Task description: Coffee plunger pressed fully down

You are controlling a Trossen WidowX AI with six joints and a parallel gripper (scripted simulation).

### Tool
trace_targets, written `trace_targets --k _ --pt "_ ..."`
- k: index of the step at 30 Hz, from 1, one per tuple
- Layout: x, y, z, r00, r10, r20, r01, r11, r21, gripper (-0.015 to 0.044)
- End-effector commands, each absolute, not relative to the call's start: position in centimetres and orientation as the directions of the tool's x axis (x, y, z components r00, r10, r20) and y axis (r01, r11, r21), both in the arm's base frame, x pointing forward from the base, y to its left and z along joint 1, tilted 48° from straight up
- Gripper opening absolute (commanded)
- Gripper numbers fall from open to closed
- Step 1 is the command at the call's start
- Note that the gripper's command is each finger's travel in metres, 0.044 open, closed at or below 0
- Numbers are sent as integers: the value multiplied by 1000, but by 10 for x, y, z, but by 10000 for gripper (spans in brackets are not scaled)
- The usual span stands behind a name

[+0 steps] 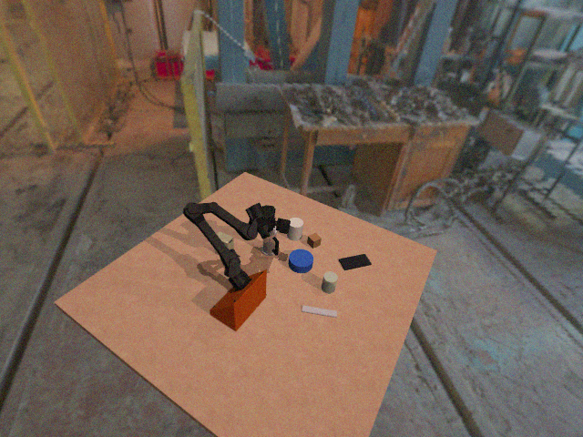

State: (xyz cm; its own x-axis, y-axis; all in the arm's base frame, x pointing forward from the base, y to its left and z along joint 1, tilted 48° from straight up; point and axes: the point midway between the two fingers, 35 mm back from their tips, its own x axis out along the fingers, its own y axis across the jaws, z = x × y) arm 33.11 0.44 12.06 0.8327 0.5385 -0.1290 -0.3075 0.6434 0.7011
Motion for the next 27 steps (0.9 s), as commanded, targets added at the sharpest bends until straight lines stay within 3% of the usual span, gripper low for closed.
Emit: trace_targets --k 1,5,18,27 --pt "331 4 120 834 535 -132 -303 646 700 336" --pt "331 4 120 834 535 -132 -303 646 700 440" --pt "307 -52 171 827 542 -146 -295 641 708 440" --pt "306 -53 172 827 542 -146 -295 640 709 440"
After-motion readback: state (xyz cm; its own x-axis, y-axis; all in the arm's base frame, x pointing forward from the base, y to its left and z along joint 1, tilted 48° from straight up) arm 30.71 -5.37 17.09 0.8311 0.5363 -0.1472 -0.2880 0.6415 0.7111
